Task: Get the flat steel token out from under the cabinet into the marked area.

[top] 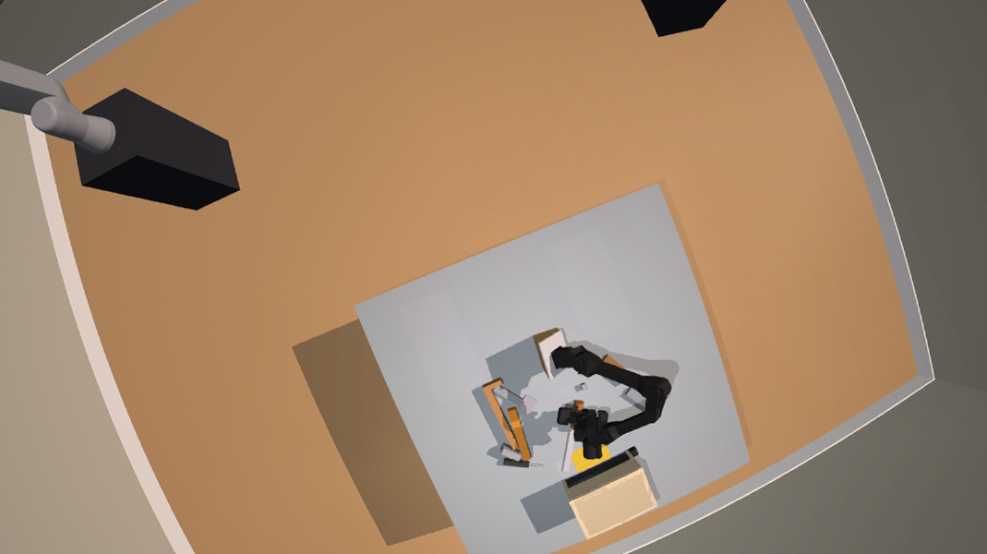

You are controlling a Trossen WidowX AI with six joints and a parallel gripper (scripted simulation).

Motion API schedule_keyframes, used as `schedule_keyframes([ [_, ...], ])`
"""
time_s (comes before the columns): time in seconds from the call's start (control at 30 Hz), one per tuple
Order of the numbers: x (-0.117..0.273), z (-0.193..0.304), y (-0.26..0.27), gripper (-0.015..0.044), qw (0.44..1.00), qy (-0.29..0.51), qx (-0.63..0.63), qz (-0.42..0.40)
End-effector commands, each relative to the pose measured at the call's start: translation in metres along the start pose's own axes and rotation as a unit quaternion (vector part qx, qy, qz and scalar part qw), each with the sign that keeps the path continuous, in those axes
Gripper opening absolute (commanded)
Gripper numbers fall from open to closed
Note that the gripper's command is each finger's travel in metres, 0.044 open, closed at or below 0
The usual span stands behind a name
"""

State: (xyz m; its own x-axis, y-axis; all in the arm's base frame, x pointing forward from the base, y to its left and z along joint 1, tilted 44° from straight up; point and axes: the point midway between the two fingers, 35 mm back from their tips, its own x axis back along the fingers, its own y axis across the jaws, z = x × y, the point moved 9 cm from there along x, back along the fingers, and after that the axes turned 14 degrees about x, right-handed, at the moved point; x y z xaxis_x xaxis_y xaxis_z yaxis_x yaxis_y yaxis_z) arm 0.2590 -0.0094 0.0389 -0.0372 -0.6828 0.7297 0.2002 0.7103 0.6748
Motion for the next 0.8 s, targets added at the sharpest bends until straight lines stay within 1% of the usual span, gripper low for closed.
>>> schedule_keyframes([
  [0.0,0.001,0.002,0.004,0.0000,1.000,-0.001,-0.001,-0.003],
  [0.77,0.001,0.011,0.027,0.0000,1.000,-0.001,-0.001,-0.003],
])
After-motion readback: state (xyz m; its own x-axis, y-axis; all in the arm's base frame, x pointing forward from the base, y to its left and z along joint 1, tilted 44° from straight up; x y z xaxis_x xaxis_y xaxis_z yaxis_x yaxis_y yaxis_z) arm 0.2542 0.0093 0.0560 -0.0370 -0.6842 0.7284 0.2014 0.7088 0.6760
